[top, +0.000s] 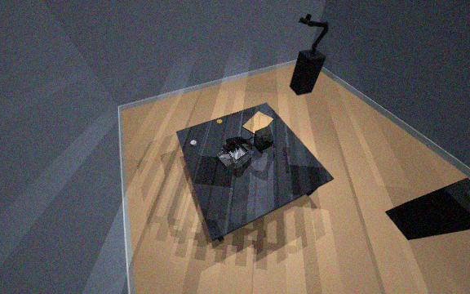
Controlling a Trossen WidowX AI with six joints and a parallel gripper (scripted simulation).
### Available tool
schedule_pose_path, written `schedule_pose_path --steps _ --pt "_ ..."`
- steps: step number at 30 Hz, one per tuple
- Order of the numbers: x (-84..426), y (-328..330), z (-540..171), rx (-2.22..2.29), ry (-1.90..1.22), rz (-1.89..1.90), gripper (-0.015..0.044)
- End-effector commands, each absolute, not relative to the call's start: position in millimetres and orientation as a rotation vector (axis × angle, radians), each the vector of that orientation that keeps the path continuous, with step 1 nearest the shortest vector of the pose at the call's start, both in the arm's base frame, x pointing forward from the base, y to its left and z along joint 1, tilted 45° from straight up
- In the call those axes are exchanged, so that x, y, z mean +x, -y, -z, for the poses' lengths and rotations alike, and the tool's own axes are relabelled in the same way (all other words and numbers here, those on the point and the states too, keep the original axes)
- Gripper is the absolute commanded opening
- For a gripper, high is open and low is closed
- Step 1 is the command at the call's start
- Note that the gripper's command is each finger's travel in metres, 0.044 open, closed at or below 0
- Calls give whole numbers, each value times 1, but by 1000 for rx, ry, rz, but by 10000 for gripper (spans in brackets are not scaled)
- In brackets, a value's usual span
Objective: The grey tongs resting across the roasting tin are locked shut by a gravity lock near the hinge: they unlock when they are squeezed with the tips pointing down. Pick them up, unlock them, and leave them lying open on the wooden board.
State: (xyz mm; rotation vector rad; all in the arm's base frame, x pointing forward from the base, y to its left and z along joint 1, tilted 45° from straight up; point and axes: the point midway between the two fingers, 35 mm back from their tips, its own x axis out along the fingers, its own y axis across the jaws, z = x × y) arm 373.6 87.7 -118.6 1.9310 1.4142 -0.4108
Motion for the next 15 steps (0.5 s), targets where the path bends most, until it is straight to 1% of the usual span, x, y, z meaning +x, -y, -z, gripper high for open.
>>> schedule_pose_path --steps 1,4,11,12,15 --pt "373 -88 119 1930 -1416 411 62" --pt "373 -88 119 1930 -1416 411 42" --pt "375 -82 113 1929 -1414 411 -141" --pt "377 -76 108 1928 -1413 412 -150" --pt "383 -53 84 1927 -1406 412 -150"
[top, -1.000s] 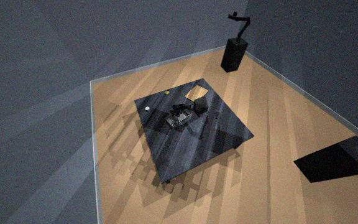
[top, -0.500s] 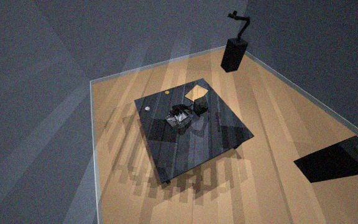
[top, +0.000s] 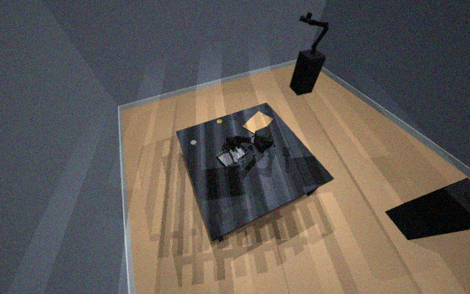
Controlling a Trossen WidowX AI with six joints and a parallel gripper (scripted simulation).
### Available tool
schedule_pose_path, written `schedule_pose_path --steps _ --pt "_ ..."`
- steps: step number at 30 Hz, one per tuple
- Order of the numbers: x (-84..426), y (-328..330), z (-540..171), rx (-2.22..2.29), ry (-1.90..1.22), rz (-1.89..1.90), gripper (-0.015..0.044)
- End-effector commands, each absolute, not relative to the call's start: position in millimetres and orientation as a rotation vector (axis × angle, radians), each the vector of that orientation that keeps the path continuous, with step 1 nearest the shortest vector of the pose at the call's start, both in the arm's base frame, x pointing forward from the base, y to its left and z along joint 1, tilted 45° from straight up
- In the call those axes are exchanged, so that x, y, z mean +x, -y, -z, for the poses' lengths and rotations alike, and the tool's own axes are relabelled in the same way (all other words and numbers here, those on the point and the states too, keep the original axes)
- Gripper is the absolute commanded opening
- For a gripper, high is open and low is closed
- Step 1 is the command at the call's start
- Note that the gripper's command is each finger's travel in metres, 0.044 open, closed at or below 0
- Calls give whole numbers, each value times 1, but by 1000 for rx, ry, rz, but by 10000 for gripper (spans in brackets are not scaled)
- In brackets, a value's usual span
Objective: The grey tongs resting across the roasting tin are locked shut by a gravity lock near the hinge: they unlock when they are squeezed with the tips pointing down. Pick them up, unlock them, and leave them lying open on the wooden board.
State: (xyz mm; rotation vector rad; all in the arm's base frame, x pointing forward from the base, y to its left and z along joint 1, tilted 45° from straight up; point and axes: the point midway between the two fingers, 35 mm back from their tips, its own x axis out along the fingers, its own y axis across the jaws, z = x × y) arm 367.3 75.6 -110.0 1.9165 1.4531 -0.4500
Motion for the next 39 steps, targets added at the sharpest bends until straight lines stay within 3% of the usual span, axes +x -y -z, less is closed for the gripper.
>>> schedule_pose_path --steps 1,39 --pt "385 -43 74 1928 -1403 411 -150" --pt "396 -31 81 1739 -1638 562 -150"
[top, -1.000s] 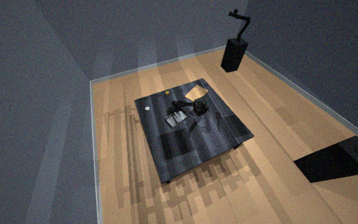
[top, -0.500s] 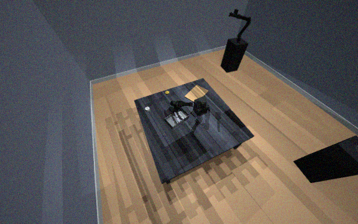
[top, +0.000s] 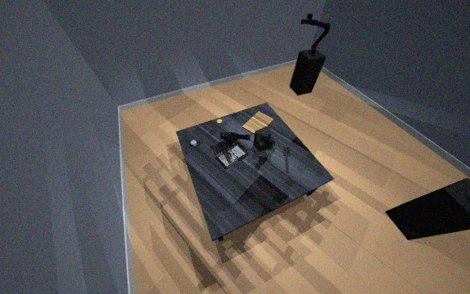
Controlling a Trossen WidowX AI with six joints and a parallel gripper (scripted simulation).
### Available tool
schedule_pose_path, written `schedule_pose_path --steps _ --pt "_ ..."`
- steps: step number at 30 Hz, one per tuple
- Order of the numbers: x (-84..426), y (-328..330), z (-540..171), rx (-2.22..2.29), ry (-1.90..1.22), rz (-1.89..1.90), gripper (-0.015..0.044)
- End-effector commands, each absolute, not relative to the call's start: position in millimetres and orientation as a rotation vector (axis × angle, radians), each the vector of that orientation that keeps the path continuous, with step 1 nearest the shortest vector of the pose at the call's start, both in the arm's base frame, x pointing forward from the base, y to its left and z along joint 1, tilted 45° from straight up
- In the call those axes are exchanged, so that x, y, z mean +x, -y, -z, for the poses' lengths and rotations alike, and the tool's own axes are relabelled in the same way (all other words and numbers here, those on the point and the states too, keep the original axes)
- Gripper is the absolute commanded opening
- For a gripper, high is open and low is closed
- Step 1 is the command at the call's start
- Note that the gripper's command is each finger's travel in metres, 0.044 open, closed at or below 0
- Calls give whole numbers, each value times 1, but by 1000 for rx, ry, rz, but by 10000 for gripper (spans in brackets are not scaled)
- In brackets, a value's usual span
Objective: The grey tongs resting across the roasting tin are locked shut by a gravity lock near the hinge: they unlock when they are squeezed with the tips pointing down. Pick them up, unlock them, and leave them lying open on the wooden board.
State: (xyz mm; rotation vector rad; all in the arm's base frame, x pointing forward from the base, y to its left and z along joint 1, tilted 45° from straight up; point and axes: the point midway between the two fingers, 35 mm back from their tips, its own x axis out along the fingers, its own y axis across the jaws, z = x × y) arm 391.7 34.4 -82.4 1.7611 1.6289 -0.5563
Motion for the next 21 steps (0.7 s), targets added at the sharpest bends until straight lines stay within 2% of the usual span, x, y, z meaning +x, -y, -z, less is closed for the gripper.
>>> schedule_pose_path --steps 1,21 --pt "396 -31 81 1731 -1648 567 -150" --pt "392 -30 75 1554 -1879 641 -150"
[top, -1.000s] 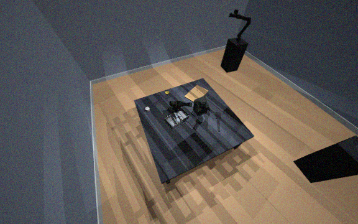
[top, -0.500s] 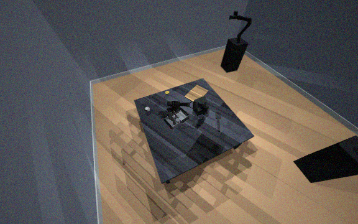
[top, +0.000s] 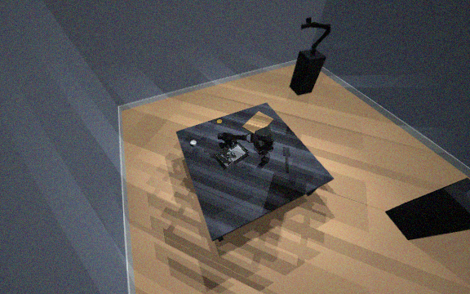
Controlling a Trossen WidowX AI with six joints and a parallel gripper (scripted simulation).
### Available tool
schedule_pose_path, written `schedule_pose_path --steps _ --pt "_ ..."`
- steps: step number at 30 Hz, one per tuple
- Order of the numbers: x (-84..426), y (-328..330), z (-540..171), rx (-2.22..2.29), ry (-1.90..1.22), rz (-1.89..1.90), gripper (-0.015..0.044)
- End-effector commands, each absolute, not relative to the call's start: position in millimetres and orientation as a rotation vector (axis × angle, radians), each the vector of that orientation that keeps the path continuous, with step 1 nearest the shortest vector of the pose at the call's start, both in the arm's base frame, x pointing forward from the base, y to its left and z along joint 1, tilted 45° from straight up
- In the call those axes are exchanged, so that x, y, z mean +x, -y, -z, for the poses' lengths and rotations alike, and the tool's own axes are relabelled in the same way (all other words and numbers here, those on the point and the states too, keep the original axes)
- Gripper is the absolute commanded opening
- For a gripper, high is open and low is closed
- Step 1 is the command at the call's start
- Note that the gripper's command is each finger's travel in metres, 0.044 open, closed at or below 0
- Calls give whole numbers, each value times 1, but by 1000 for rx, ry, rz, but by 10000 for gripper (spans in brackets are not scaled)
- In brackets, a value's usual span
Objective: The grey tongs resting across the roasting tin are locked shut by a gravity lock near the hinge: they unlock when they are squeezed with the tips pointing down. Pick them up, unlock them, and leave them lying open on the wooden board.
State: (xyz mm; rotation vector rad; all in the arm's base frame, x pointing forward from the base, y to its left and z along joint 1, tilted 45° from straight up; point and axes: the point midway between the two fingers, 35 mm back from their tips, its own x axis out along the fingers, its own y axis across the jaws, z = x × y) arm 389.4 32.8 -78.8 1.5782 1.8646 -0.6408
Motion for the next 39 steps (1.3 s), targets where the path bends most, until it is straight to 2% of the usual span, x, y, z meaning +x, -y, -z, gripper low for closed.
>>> schedule_pose_path --steps 1,13,25,39 --pt "392 -30 74 1547 -1889 643 -150" --pt "388 -22 80 1555 -1898 671 -150" --pt "372 63 116 1631 -1836 851 -150" --pt "325 152 157 1723 -1786 1050 -150"
